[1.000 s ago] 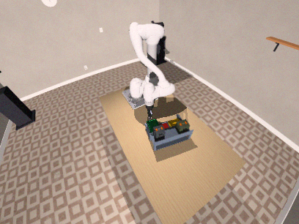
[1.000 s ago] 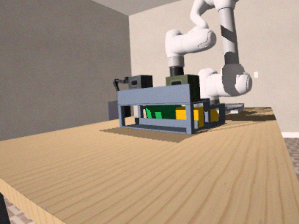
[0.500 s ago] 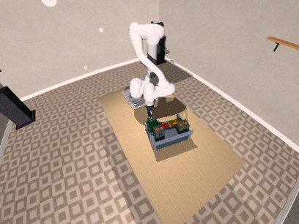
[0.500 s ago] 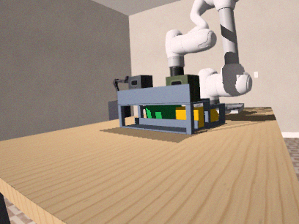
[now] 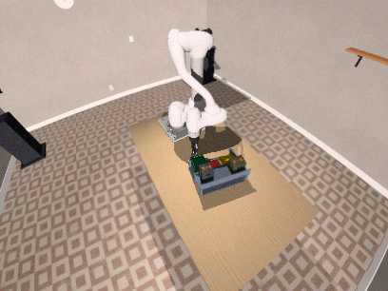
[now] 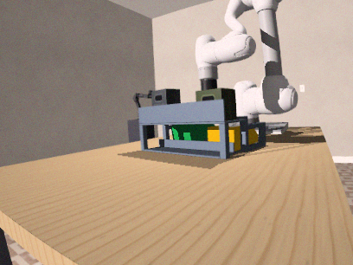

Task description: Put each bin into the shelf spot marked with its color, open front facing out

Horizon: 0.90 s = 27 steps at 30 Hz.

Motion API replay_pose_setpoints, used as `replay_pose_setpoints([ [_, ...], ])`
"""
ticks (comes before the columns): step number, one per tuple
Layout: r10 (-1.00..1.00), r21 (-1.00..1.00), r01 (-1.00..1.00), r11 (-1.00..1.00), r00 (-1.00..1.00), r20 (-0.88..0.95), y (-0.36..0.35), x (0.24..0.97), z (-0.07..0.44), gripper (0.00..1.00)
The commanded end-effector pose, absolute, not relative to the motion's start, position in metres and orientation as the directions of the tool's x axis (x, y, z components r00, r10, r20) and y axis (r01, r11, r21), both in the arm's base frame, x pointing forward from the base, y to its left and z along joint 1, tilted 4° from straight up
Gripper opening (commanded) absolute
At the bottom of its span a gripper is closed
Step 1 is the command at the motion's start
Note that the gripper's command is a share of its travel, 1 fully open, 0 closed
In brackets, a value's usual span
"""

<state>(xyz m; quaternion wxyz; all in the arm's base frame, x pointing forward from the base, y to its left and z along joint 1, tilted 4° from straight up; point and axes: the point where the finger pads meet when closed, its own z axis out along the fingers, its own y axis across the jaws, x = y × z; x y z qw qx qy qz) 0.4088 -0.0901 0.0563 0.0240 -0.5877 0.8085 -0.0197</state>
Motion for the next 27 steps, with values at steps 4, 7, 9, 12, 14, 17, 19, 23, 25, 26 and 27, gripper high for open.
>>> replay_pose_setpoints([
  [4,-0.952,-0.063,-0.95,0.305,-0.305,-0.019,-0.0879,0.4096,0.0543,0.1],
  [7,-0.952,-0.063,-0.95,0.306,-0.305,-0.019,-0.0878,0.4096,0.0543,0.1],
  [9,-0.952,-0.063,-0.95,0.306,-0.305,-0.019,-0.0878,0.4096,0.0543,0.1],
  [12,-0.952,-0.063,-0.95,0.306,-0.305,-0.019,-0.0878,0.4097,0.0543,0.1],
  [14,-0.952,-0.063,-0.95,0.306,-0.305,-0.018,-0.0878,0.4097,0.0543,0.1],
  [17,-0.952,-0.063,-0.95,0.306,-0.305,-0.018,-0.0878,0.4098,0.0543,0.1],
  [19,-0.952,-0.063,-0.95,0.306,-0.305,-0.018,-0.0879,0.4101,0.0543,0.1],
  [23,-0.952,-0.063,-0.95,0.306,-0.305,-0.018,-0.0885,0.4117,0.0545,0.1],
  [25,-0.952,-0.063,-0.95,0.306,-0.305,-0.018,-0.0887,0.4124,0.0545,0.1],
  [26,-0.952,-0.063,-0.95,0.306,-0.305,-0.018,-0.0887,0.4124,0.0545,0.1],
  [27,-0.952,-0.063,-0.95,0.306,-0.305,-0.018,-0.089,0.4131,0.0546,0.1],
])
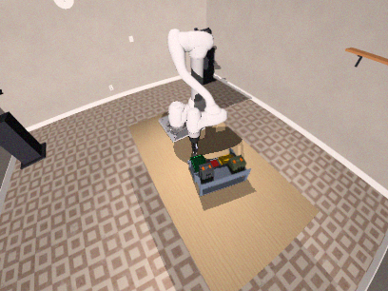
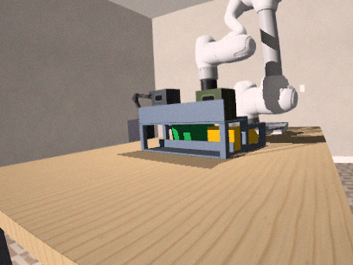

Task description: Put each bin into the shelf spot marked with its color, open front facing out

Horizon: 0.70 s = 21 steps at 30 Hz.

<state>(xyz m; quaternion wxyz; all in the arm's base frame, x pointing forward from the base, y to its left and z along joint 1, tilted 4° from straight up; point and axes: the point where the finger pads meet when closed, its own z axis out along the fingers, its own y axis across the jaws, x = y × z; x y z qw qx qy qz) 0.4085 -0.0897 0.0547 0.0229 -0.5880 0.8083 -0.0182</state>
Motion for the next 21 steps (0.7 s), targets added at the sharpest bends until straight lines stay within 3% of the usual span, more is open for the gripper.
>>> replay_pose_setpoints([
  [1,-0.952,-0.063,-0.95,0.306,-0.305,-0.018,-0.089,0.414,0.055,0.1],
  [21,-0.952,-0.063,-0.95,0.306,-0.305,-0.018,-0.094,0.426,0.055,0.1],
])
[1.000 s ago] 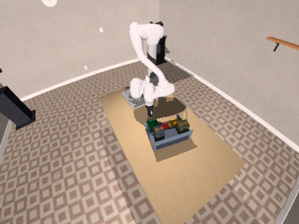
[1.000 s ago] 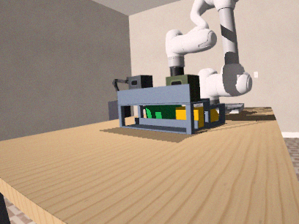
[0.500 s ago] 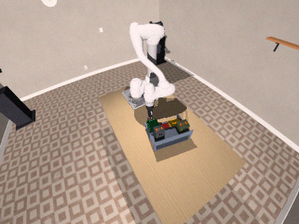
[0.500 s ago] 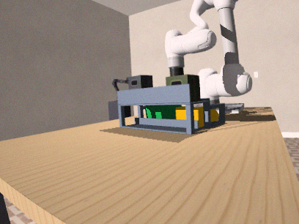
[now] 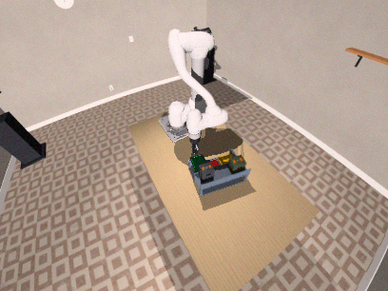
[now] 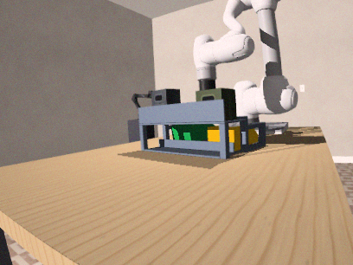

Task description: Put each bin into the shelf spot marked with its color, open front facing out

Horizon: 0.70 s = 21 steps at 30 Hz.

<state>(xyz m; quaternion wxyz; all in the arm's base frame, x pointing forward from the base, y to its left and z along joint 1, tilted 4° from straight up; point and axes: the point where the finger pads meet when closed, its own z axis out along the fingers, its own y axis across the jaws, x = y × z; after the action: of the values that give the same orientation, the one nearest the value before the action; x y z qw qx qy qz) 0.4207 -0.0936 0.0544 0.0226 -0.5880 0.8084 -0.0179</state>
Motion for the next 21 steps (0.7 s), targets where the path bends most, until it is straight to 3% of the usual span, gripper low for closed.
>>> replay_pose_setpoints([
  [1,-0.952,-0.063,-0.95,0.306,-0.305,-0.018,-0.0935,0.426,0.0555,0.1],
  [21,-0.952,-0.065,-0.95,0.307,-0.306,-0.018,-0.0946,0.4281,0.0572,0.1],
])
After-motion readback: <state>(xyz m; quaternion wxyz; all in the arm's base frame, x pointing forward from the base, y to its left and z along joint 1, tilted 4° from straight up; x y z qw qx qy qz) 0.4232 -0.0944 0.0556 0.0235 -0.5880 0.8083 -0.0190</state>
